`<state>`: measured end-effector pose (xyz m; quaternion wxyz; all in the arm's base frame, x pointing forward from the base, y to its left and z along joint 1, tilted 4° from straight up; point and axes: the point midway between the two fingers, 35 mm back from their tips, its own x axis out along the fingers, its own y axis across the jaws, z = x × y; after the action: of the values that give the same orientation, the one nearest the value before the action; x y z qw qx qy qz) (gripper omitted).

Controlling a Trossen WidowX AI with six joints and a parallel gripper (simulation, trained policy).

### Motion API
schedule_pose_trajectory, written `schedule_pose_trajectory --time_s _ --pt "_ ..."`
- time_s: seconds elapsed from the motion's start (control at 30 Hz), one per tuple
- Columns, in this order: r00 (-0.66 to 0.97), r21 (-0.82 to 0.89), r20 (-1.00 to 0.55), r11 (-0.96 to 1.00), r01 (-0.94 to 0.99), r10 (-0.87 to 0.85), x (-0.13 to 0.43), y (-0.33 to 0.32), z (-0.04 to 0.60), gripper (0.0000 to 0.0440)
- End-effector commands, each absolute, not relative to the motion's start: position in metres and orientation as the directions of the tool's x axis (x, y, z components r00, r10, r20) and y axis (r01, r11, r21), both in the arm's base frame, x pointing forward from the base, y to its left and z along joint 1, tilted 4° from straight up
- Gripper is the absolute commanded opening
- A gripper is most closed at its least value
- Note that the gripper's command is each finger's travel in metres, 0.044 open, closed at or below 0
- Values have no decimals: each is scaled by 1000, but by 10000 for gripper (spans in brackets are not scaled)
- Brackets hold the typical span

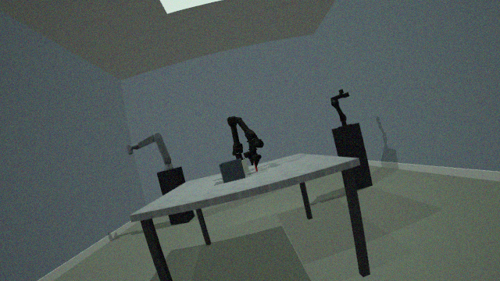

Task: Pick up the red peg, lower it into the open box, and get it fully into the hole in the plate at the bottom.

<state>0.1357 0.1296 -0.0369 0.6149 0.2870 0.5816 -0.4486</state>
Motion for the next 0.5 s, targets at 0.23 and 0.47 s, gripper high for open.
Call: schedule_pose_trajectory --time_s 0.23,0.47 --pt "-68 -152 -977 440 885 -202 141 136 -56 155" --pt "-63 -141 -981 459 877 -182 144 141 -62 48"
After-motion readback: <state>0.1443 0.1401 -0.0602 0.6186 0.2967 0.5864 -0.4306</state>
